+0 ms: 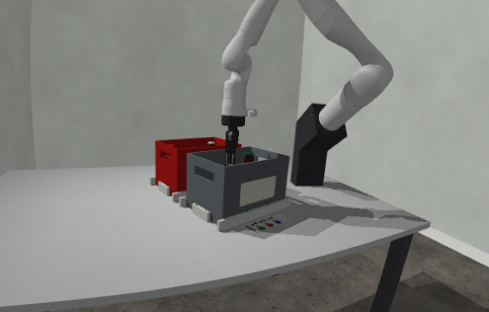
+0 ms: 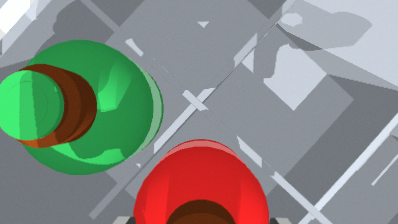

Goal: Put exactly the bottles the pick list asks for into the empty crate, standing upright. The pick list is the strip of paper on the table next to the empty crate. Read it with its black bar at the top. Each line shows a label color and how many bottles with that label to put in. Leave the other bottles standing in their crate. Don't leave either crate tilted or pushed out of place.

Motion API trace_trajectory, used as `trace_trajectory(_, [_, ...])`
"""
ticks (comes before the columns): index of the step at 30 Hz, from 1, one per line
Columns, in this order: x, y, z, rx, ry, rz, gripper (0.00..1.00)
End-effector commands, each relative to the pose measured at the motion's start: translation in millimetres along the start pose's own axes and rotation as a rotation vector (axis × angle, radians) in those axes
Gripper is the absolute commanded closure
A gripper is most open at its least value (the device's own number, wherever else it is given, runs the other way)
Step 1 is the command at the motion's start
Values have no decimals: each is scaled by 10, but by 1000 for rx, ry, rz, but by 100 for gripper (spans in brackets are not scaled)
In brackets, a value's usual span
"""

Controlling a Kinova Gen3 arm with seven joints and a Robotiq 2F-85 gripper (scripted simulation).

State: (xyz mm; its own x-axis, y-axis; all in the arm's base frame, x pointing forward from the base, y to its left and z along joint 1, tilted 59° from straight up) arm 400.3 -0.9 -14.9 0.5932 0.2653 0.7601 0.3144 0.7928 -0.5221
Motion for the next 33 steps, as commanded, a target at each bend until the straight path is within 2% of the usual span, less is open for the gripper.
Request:
trace_trajectory(1, [0,-6,-5,-2,0,0,33])
trace_trajectory(11, [0,-6,-5,-2,0,0,33])
trace_trajectory(33, [-1,-539,-5,-2,0,0,33])
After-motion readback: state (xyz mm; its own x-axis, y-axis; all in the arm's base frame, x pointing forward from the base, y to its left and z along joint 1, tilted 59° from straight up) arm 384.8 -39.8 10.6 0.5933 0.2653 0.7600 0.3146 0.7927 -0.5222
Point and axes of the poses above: the point where the finger pads meet when closed, its own y axis out along the fingers, its own x axis across the jaws, z = x × y, the point moved 1 cm from there along -y, back along the fingers, and after that the axes turned 12 degrees about y, right-handed, at the moved point
